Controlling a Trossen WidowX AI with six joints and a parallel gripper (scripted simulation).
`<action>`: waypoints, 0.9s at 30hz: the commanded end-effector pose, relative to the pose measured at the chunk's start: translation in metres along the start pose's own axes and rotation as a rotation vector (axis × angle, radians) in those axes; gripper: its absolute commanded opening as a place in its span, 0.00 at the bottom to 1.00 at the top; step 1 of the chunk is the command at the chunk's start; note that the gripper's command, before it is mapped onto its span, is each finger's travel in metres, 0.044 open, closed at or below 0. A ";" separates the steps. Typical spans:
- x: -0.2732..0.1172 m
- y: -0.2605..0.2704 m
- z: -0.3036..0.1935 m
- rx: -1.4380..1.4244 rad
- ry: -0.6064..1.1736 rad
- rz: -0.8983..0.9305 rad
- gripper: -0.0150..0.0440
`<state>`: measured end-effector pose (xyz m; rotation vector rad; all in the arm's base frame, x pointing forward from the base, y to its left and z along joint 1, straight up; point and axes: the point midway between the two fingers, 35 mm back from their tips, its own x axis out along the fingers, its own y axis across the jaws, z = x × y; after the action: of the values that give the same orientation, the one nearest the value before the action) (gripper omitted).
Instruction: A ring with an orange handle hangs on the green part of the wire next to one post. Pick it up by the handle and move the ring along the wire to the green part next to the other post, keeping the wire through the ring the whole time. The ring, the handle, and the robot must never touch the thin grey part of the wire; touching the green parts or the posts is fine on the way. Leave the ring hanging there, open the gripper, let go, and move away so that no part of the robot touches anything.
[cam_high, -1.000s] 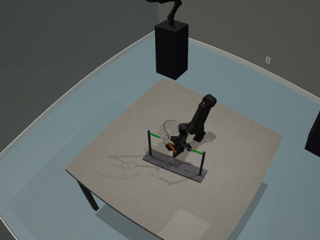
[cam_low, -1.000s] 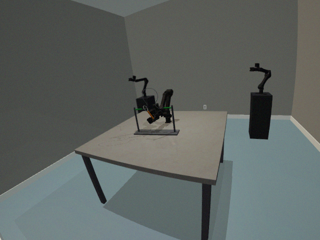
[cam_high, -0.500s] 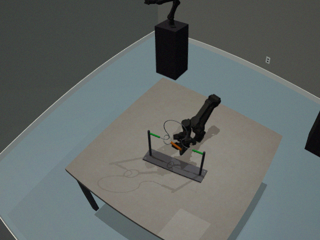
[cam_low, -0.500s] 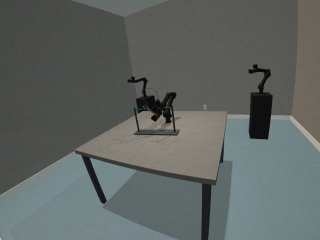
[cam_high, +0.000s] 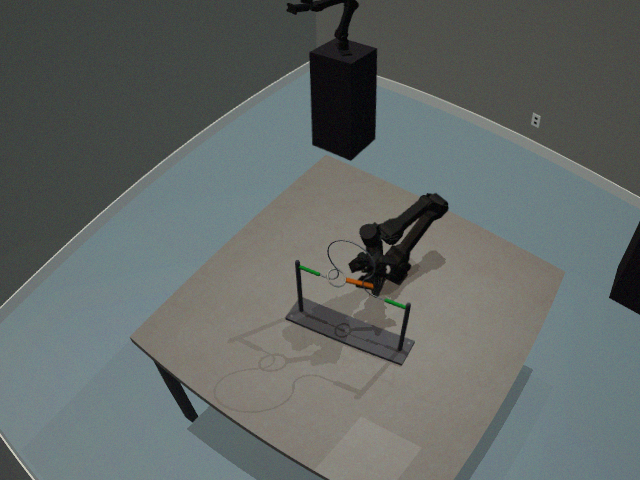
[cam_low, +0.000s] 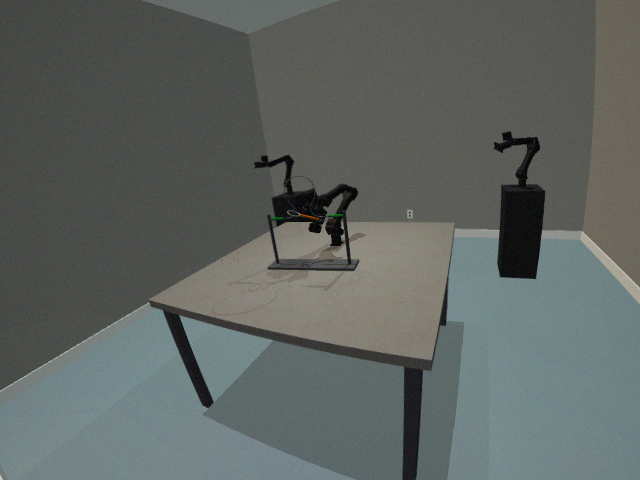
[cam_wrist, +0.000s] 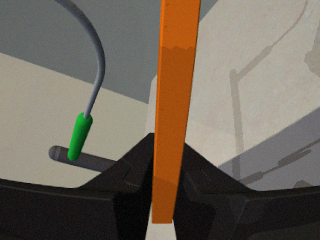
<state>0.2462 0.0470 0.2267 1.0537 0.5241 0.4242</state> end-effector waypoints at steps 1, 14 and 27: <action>-0.010 0.019 0.000 0.096 0.059 0.053 0.00; -0.017 0.061 0.009 0.331 0.070 0.189 0.00; -0.029 0.103 0.031 0.593 0.071 0.340 0.00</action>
<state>0.2339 0.0554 0.3234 1.6345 0.5518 0.6032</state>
